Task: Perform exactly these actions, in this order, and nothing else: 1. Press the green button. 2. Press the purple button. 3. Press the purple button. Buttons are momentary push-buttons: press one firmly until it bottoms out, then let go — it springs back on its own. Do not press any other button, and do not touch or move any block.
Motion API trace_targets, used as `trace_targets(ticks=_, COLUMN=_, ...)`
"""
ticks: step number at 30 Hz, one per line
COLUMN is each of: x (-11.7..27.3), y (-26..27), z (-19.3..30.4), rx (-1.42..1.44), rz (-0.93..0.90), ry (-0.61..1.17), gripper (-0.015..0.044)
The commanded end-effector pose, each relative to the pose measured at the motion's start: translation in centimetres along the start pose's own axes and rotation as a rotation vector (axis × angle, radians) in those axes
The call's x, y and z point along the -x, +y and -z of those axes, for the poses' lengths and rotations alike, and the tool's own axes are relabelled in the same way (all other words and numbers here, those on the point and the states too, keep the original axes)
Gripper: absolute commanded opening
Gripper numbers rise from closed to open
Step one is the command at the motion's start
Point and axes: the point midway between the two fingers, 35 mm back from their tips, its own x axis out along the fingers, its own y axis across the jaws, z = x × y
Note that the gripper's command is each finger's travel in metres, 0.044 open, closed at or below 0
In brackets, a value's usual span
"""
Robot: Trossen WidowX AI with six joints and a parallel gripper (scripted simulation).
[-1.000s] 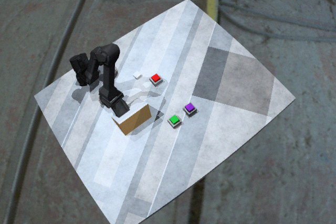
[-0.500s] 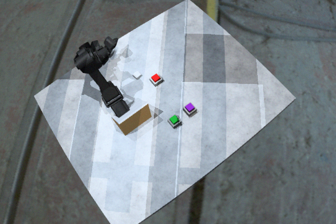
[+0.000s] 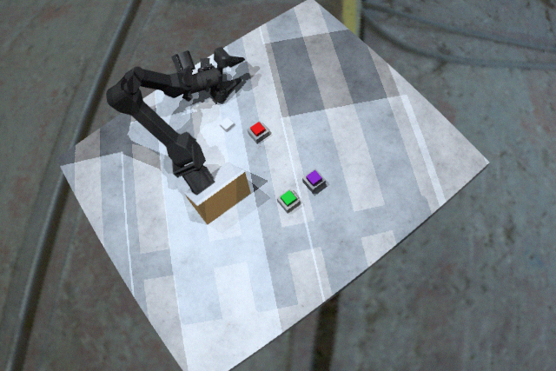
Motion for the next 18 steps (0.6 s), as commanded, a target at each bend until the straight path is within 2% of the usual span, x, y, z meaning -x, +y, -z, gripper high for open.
trace_targets(ticks=1, x=-3.2, y=-0.5, z=4.3, rx=0.080, rz=-0.053, ry=0.172, gripper=0.0400)
trace_targets(ticks=10, x=-6.9, y=-2.3, z=15.1, rx=0.116, rz=-0.220, ry=0.524, gripper=0.0400)
trace_targets(ticks=18, x=-6.4, y=-3.6, z=25.0, rx=0.012, rz=-0.415, ry=0.798, gripper=0.0400)
